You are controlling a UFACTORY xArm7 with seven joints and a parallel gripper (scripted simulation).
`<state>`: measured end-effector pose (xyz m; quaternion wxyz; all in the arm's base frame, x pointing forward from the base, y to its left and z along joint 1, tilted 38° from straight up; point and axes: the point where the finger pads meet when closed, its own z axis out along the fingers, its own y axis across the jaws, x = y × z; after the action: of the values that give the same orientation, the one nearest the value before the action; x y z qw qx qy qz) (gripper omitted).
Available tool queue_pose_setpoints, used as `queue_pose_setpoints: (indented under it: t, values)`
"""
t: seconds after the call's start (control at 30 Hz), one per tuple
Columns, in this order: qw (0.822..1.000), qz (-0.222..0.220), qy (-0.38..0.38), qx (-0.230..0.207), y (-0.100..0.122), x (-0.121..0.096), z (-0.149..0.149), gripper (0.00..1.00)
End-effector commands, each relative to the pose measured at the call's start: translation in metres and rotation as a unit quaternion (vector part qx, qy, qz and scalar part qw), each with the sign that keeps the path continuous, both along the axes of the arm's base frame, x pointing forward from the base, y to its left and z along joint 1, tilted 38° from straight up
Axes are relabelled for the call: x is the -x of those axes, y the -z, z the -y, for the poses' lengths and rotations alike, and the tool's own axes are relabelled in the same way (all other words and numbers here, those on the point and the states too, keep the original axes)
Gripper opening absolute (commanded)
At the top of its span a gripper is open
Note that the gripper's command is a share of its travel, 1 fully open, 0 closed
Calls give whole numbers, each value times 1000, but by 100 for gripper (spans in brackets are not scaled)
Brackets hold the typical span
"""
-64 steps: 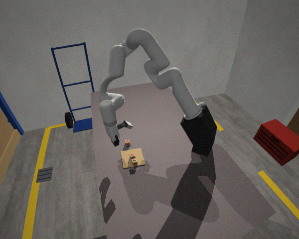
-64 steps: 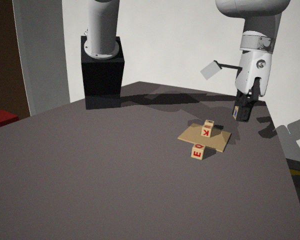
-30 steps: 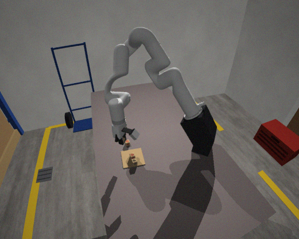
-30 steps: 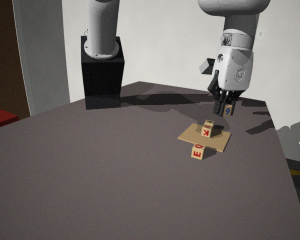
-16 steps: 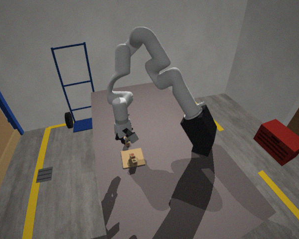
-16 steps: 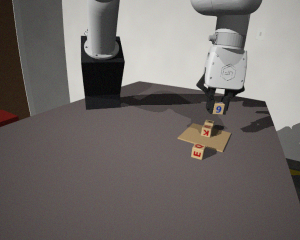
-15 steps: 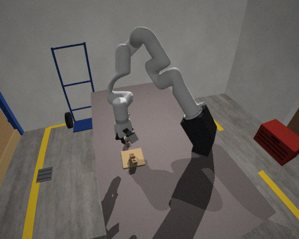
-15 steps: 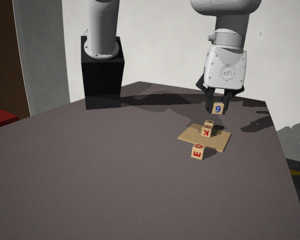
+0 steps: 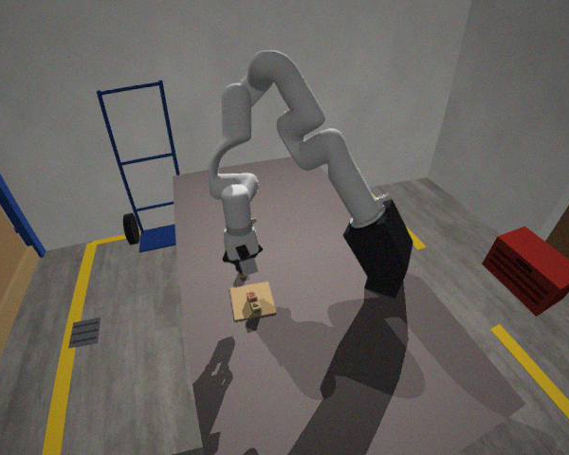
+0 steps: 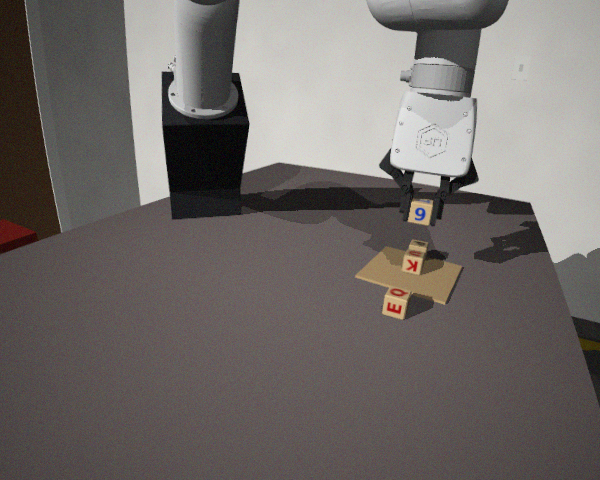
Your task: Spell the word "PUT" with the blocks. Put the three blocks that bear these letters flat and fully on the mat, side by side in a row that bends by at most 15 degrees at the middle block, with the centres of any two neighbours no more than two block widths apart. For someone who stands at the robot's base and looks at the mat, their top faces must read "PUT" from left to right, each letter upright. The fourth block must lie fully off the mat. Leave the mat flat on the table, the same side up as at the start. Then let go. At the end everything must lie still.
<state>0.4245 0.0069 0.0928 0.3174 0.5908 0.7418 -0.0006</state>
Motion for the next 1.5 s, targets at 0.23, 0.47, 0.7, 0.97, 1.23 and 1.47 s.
queue_pose_setpoints:
  t: [0.23, 0.47, 0.7, 0.97, 1.23, 1.47]
  values:
    - [999, 19, 26, -17, 1, 3, -1, 27]
    - [999, 19, 26, -17, 1, 3, -1, 27]
    - [999, 19, 26, -17, 2, 2, -1, 27]
    - [999, 19, 26, -17, 10, -2, 3, 27]
    - [999, 19, 26, -17, 37, -18, 16, 27]
    - [999, 19, 26, -17, 57, -30, 25, 27]
